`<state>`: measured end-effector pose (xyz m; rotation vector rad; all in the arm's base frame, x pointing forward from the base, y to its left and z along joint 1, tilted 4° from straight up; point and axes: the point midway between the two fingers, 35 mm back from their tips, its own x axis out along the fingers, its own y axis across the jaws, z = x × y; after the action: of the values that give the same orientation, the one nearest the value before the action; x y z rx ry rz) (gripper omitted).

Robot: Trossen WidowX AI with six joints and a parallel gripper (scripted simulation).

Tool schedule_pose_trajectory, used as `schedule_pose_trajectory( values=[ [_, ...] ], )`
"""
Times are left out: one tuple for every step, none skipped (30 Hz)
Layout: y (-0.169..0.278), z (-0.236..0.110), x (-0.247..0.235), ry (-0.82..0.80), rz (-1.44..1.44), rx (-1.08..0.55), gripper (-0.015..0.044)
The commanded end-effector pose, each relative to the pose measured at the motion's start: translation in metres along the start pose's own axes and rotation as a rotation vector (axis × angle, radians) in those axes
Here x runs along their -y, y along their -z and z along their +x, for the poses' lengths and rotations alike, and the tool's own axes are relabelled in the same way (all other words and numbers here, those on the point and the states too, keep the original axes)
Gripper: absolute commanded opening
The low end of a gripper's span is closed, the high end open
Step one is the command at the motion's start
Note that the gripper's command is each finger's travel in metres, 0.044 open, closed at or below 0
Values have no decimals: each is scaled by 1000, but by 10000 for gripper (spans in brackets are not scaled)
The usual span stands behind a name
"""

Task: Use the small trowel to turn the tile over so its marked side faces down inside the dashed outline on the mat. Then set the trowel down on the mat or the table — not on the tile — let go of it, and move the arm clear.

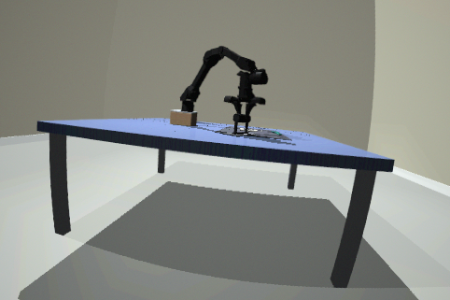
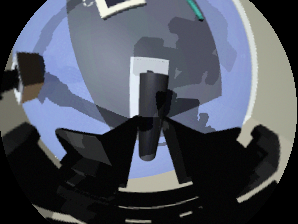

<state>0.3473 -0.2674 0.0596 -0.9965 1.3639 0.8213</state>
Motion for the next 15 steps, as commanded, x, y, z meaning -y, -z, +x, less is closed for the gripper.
schedule_pose_trajectory(
  values=[
    [-2,4,-1,-12,-20,8,183],
    [-2,4,-1,-12,-20,8,209],
    [-2,4,-1,-12,-20,8,235],
    [-2,4,-1,-12,-20,8,261],
    [-2,4,-1,-12,-20,8,270],
    [-2,4,-1,-12,-20,8,270],
    [-2,4,-1,-12,-20,8,270],
    [-2,4,-1,-12,-20,8,270],
    [-2,4,-1,-12,-20,8,270],
    [-2,4,-1,-12,-20,8,270],
    [-2,4,-1,-12,-20,8,270],
    [-2,4,-1,-12,-20,8,270],
    [-2,4,-1,-12,-20,8,270],
    [-2,4,-1,-12,-20,8,270],
    [-2,4,-1,-12,-20,8,270]
  ],
)
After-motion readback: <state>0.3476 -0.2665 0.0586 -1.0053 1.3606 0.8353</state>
